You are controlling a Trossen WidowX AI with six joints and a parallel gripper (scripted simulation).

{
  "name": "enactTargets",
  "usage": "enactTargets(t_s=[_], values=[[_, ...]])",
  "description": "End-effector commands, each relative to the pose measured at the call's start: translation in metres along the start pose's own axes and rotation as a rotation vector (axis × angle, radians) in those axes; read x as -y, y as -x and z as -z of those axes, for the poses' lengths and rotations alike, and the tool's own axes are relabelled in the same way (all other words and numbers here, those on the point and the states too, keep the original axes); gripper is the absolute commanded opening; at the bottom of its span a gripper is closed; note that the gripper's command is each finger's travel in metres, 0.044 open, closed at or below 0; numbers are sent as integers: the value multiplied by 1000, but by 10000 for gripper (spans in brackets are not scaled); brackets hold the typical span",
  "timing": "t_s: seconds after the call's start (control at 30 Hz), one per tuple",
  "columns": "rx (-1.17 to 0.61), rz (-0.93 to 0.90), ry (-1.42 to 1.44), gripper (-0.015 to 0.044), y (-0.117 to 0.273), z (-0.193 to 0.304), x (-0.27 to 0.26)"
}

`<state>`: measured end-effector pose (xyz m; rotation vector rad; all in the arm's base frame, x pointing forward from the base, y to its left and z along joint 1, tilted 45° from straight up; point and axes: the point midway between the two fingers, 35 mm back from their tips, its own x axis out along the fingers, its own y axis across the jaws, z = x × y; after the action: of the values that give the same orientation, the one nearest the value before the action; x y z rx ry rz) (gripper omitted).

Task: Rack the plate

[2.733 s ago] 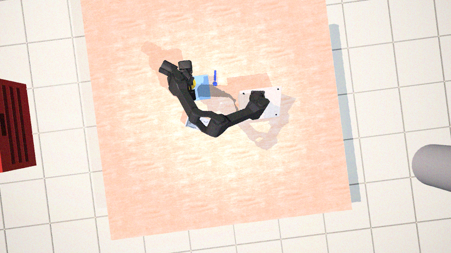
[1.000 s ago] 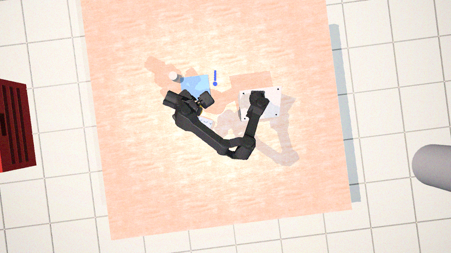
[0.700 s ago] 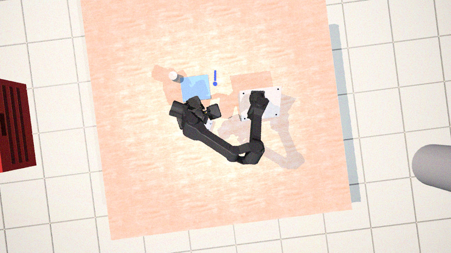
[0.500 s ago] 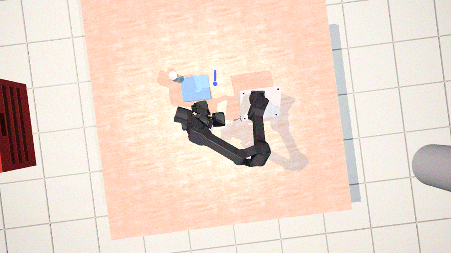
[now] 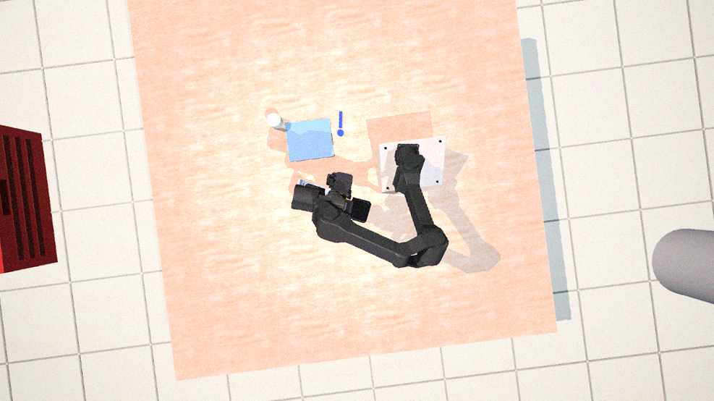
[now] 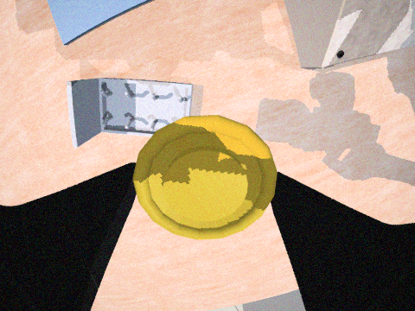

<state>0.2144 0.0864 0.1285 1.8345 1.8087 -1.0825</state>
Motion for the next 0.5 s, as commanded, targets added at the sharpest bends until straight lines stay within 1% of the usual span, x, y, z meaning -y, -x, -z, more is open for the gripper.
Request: enactTargets(t_s=[0.0,0.1,0.47], values=[[-6,7,-33,0,-2,1,5],[10,9,-25,0,-4,-1,5],[263,19,117,0,-37,-24,5]])
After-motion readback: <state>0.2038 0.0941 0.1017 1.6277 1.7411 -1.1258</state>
